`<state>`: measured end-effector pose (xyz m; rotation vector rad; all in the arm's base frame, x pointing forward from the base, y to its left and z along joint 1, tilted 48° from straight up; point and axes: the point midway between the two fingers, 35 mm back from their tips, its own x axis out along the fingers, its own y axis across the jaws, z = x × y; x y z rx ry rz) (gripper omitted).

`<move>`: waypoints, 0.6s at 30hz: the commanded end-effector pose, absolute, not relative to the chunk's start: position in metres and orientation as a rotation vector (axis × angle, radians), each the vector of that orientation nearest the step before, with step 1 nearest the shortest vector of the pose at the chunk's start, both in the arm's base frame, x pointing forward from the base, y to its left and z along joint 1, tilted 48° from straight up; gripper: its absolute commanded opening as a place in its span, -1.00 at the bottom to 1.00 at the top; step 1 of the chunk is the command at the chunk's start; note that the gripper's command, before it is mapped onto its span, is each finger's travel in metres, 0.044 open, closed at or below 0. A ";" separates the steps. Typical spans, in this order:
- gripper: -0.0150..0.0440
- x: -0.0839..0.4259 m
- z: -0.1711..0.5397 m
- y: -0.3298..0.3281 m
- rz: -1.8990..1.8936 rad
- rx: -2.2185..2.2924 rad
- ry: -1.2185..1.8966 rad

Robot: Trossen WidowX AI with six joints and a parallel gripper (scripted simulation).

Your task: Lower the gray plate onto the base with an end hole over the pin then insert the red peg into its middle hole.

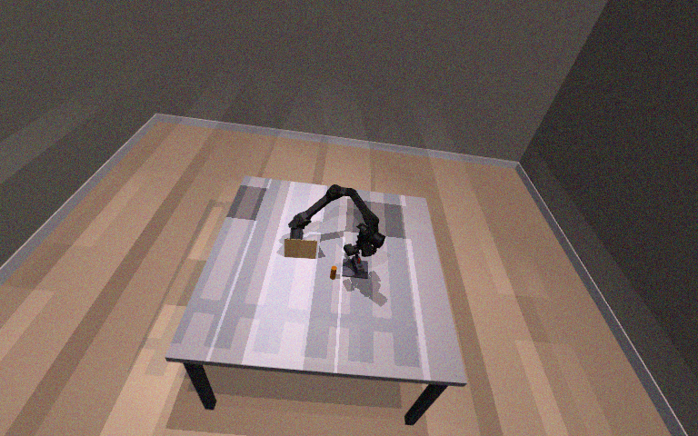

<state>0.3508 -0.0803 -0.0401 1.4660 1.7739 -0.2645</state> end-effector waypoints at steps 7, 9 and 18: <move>0.02 0.350 -0.035 -0.086 -0.259 1.459 1.773; 0.02 0.350 -0.034 -0.087 -0.259 1.459 1.773; 0.02 0.349 -0.030 -0.091 -0.259 1.459 1.773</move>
